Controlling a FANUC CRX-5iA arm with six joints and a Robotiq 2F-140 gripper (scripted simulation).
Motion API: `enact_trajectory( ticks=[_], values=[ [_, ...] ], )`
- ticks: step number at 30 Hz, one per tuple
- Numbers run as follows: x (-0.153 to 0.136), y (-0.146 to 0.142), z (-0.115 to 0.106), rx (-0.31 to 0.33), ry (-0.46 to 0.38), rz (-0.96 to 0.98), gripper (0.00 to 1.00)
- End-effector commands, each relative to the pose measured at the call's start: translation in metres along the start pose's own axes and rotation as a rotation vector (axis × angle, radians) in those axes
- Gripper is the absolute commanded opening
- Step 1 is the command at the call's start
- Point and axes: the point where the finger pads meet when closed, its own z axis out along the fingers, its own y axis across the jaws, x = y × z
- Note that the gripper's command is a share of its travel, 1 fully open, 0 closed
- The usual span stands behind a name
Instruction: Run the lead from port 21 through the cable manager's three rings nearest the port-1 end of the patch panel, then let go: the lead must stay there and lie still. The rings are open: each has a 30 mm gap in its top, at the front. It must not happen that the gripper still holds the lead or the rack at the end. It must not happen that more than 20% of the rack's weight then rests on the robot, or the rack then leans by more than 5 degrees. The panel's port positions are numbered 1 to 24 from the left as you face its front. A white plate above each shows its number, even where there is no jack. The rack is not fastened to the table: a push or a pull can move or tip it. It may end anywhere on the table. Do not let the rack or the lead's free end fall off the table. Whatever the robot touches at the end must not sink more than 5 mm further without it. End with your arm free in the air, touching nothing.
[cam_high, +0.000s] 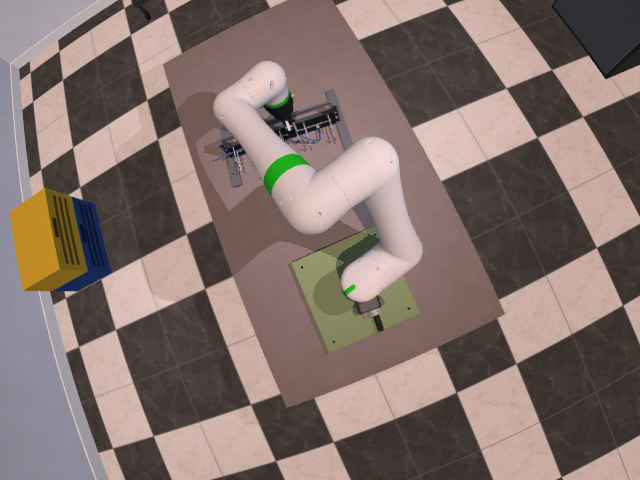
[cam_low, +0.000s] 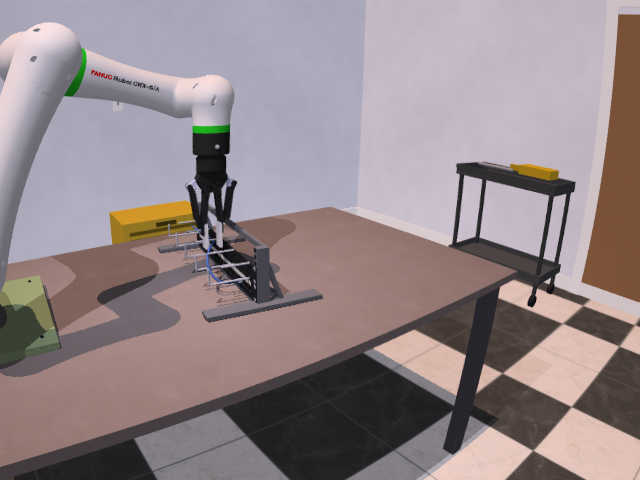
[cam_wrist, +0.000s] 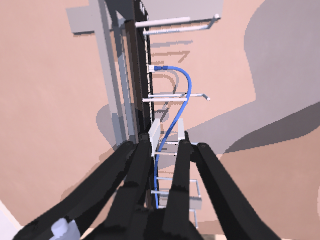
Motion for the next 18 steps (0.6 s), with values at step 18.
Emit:
enact_trajectory(
  ticks=[18],
  values=[
    [0.000,0.000,-0.051,0.001,0.000,0.000,0.20]
  ],
)
